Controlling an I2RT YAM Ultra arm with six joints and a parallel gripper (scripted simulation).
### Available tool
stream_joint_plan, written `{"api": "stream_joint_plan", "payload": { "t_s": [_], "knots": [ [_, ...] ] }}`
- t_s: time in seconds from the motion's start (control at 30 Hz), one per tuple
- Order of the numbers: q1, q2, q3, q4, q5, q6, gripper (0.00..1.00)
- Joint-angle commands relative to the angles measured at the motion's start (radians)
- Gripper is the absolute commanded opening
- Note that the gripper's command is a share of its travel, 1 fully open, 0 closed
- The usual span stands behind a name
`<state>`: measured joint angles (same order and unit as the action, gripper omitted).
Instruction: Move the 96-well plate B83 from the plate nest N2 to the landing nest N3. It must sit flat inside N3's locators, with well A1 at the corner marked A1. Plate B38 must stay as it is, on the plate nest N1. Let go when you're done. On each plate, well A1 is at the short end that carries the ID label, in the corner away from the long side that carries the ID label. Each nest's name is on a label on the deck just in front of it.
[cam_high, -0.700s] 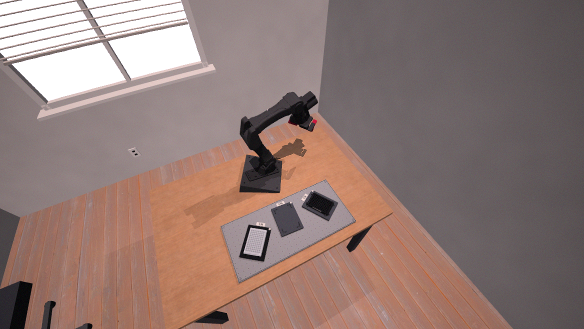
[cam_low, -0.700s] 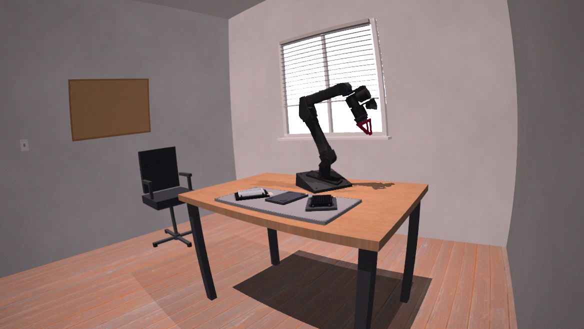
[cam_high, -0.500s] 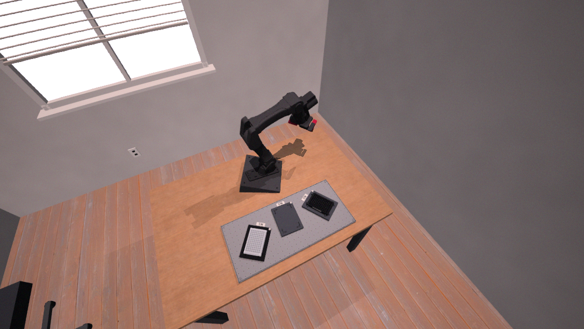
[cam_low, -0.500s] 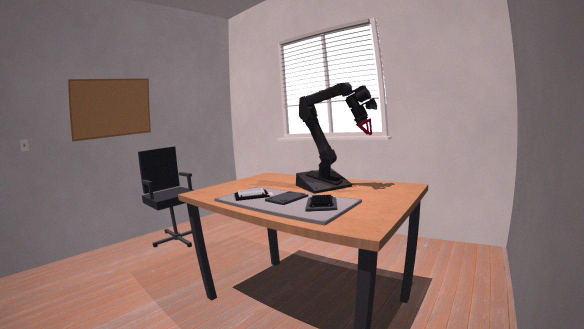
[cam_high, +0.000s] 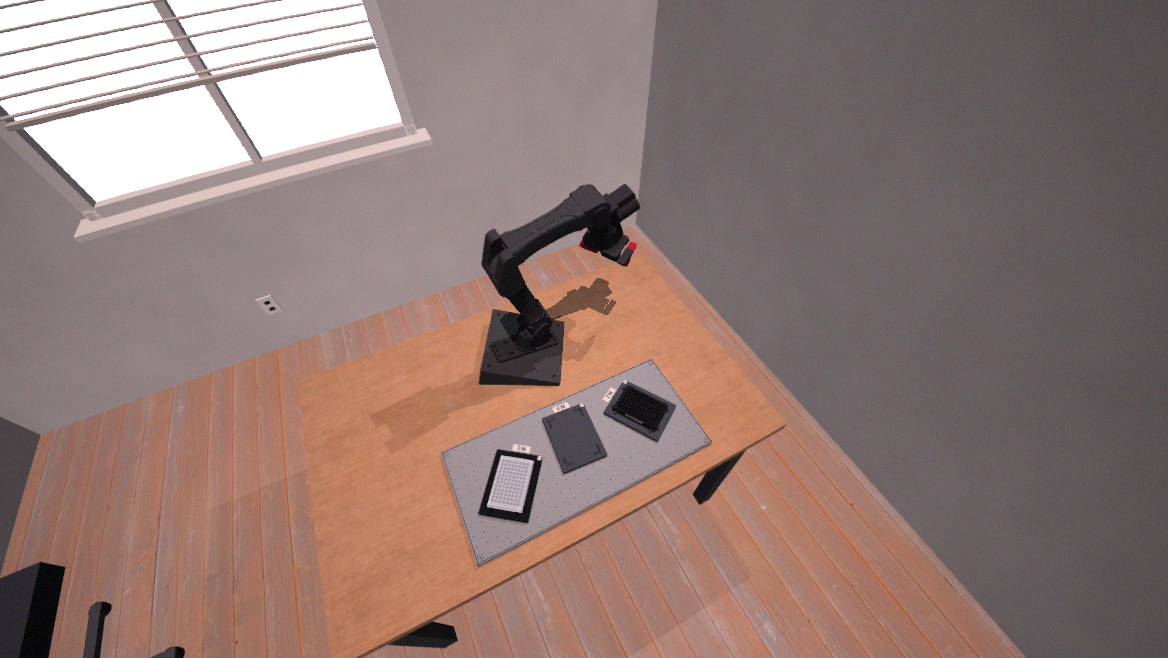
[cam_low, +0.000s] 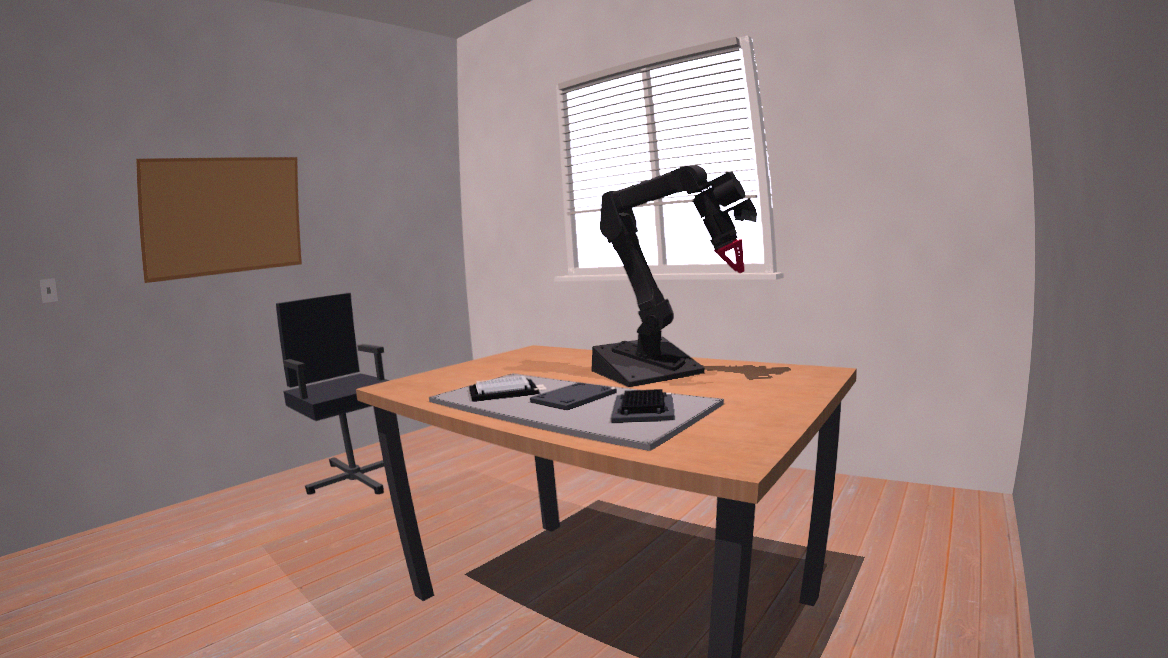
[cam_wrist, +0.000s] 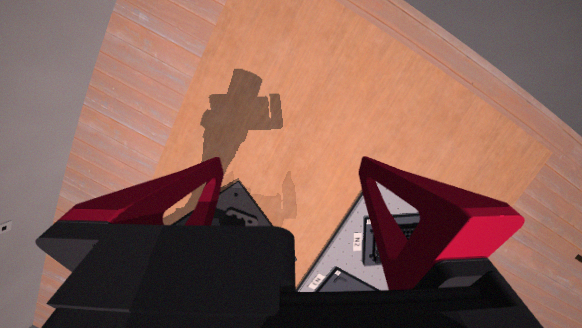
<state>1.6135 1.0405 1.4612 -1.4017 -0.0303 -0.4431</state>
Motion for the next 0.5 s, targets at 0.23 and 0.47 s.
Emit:
{"api": "stream_joint_plan", "payload": {
  "t_s": [0.23,0.47],
  "knots": [
    [-0.172,0.1,0.027,0.032,-0.005,0.089,1.0],
    [-0.26,0.147,0.033,0.047,-0.016,0.11,1.0]
  ]
}}
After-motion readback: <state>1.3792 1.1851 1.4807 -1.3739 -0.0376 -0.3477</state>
